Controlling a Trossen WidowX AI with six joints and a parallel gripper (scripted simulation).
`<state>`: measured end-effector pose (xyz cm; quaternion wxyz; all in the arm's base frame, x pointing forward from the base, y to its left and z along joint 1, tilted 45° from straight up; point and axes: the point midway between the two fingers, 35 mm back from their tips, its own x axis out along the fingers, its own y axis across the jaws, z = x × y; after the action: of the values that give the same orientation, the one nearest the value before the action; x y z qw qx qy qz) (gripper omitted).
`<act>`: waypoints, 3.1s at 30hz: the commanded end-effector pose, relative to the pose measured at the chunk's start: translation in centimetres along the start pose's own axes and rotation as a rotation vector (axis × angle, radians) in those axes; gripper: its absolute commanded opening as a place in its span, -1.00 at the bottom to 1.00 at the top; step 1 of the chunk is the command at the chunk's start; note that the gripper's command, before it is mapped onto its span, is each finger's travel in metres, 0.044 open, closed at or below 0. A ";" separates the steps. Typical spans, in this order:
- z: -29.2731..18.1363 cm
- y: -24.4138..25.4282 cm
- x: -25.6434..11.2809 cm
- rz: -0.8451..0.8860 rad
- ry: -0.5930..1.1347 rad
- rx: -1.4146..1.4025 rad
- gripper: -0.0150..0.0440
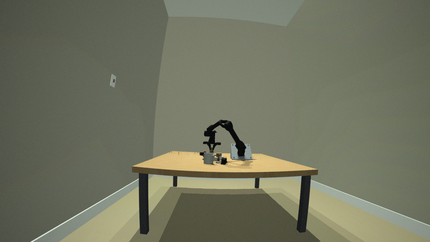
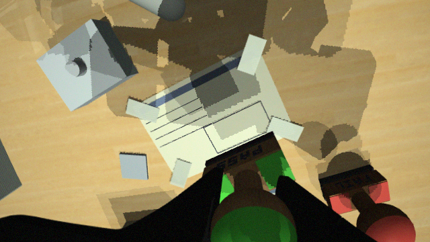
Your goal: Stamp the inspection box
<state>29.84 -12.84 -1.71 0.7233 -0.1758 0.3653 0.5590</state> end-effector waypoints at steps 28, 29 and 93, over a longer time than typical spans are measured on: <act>0.0 0.2 2.3 0.002 -0.012 0.008 -0.49; 0.0 0.2 2.3 0.002 -0.012 0.008 -0.49; 0.1 0.4 4.8 0.001 -0.017 0.006 -0.49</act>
<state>30.01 -9.52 -4.94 0.7251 -0.1727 0.3607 0.5607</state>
